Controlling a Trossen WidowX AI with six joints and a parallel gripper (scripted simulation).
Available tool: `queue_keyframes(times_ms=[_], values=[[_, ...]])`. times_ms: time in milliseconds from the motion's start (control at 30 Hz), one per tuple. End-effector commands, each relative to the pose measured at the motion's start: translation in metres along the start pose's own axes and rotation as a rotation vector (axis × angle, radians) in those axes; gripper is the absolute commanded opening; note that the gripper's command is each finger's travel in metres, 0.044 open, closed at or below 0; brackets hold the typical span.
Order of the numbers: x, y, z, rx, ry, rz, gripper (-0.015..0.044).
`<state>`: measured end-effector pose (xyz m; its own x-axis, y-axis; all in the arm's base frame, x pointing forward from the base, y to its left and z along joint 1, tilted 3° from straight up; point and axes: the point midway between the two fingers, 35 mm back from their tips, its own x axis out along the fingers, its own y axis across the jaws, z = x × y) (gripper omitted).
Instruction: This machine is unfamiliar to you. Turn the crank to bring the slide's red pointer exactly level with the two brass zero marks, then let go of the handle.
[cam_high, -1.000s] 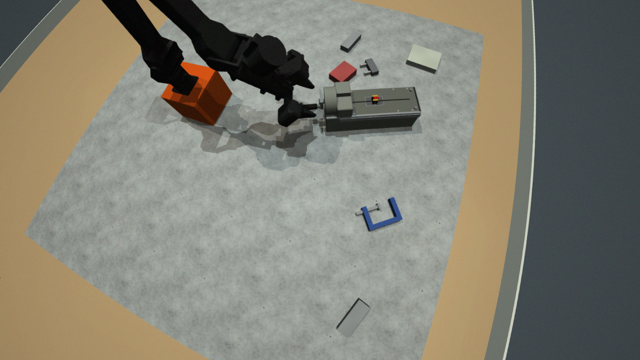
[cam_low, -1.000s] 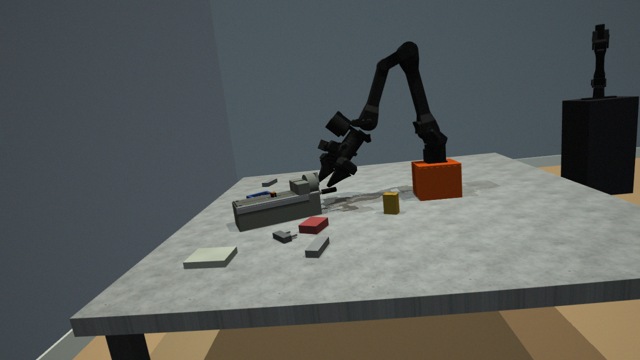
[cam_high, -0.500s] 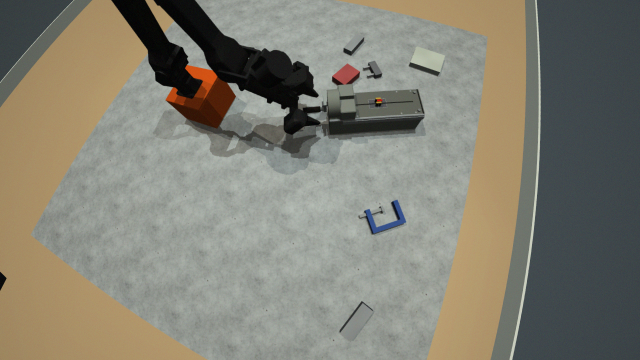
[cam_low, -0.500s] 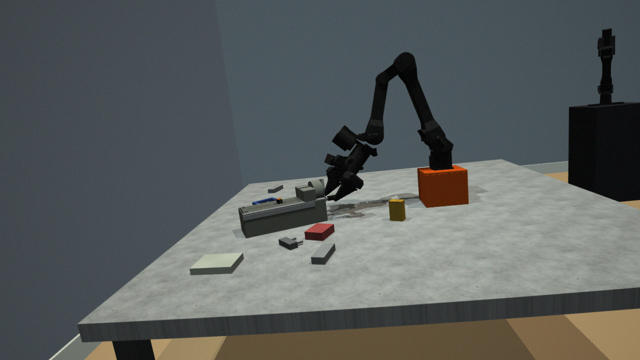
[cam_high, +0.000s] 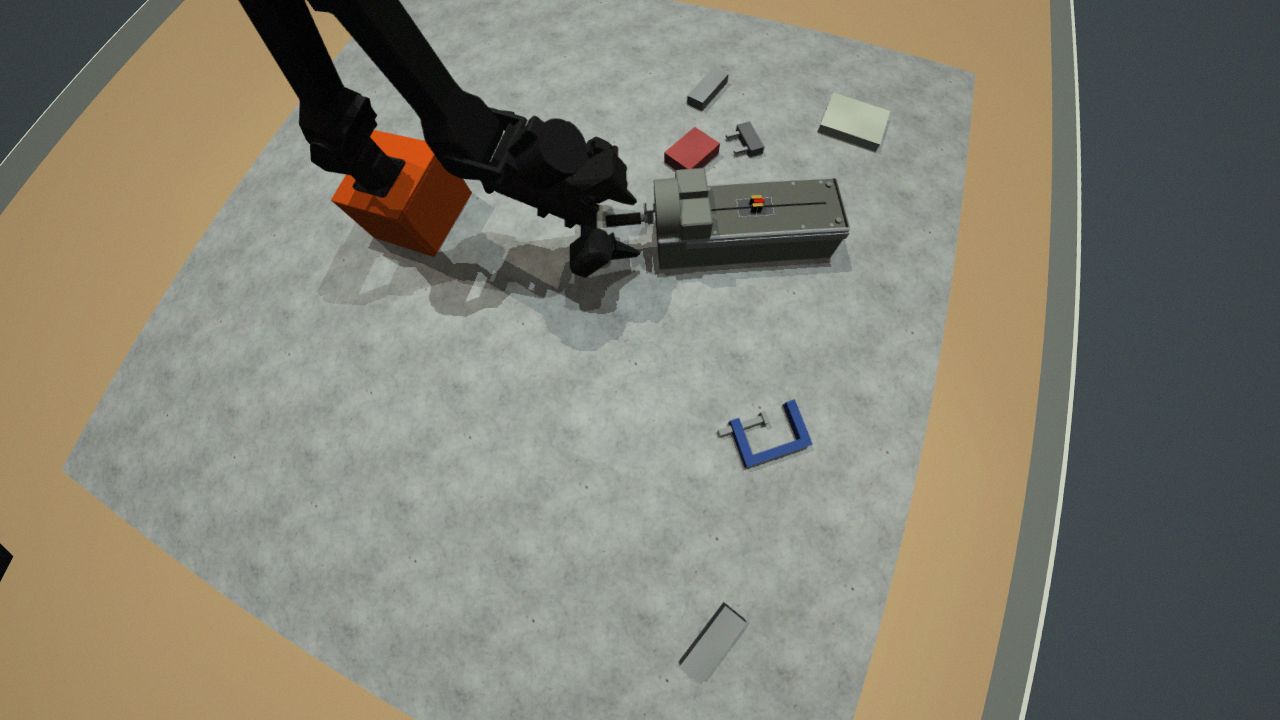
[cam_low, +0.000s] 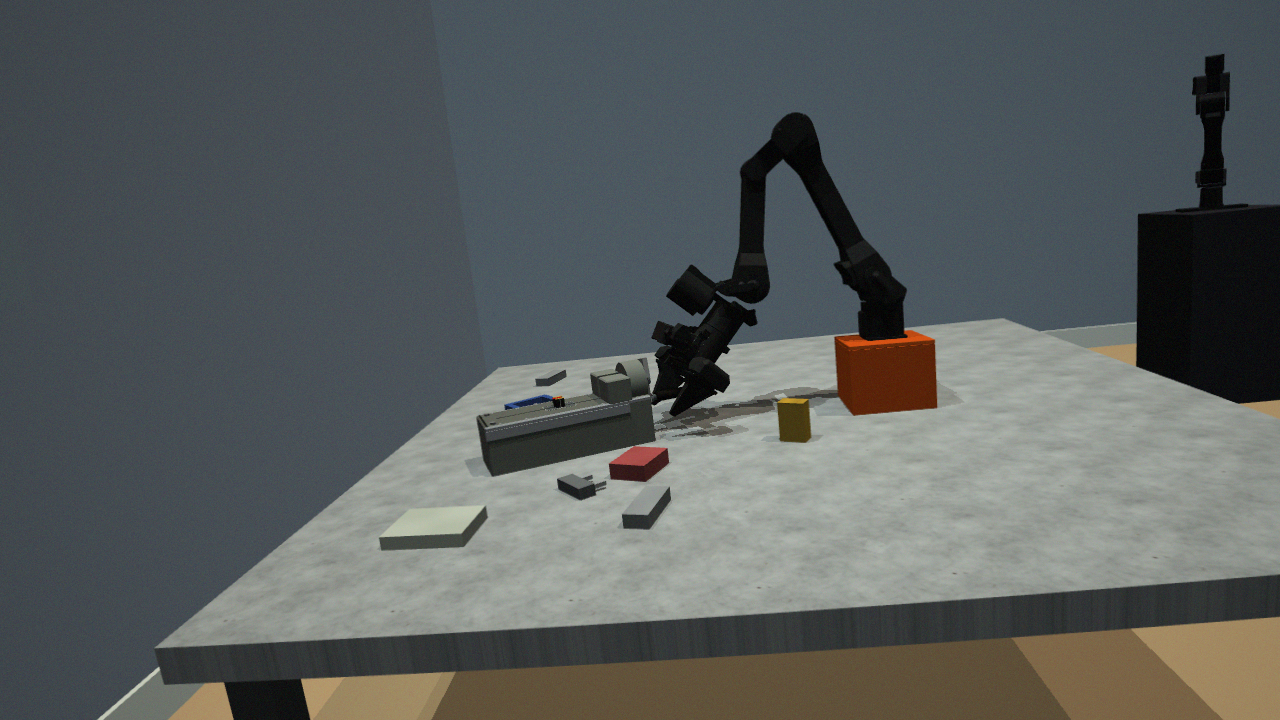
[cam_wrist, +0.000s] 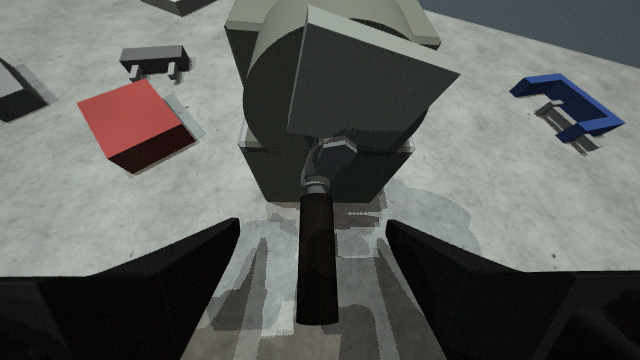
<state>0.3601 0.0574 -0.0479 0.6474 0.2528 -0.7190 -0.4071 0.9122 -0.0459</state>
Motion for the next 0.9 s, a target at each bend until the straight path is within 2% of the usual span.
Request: queue_keyframes(times_ms=[0,467,867], values=[[0.0016,0.0004,-0.0015,-0.006,-0.003,0.003,0.0361],[0.0016,0.0004,-0.0015,-0.006,-0.003,0.003,0.0000],[0.0014,0.0010,-0.0019,-0.006,-0.003,0.003,0.0000]])
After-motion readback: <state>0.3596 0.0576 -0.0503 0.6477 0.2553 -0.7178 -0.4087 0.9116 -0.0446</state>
